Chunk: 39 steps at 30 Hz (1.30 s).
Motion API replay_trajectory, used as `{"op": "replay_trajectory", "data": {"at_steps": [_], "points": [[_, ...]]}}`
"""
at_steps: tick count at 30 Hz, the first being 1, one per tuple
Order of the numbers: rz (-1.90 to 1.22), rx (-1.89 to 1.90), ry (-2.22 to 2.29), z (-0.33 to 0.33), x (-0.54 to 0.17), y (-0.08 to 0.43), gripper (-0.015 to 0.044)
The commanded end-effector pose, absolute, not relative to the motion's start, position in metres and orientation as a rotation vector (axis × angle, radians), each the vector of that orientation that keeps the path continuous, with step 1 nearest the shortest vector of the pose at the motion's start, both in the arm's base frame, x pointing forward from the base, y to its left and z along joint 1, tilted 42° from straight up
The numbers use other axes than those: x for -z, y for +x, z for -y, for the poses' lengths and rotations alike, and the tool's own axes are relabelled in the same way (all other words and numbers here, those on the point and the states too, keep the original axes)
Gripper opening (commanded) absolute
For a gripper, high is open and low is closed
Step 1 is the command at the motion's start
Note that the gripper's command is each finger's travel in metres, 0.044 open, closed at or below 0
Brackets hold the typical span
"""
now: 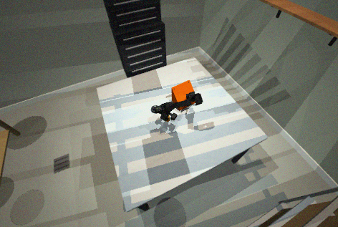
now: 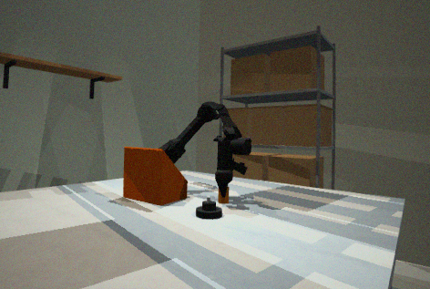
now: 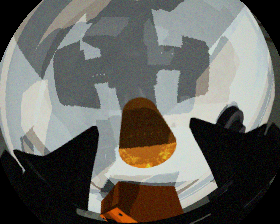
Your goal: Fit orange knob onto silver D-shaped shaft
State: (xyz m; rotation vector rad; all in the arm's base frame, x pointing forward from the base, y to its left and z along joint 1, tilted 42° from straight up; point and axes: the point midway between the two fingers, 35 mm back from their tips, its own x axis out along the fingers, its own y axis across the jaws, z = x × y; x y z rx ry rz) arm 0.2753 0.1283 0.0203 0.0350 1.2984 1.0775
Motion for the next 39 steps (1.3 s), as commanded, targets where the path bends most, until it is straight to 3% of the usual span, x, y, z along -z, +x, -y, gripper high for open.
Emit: {"op": "replay_trajectory", "data": {"at_steps": [1, 12, 23, 28, 33, 39], "points": [[-1.3, -1.079, 0.042, -0.134, -0.015, 0.273, 0.044], [-1.3, -1.08, 0.045, -0.144, -0.004, 0.27, 0.044], [-1.3, -1.08, 0.045, -0.144, -0.004, 0.27, 0.0151], [-1.3, -1.08, 0.045, -0.144, -0.004, 0.27, 0.0118], [-1.302, -1.079, 0.043, -0.139, -0.009, 0.272, 0.0], [-1.304, -1.075, 0.039, -0.127, -0.021, 0.278, 0.0]]}}
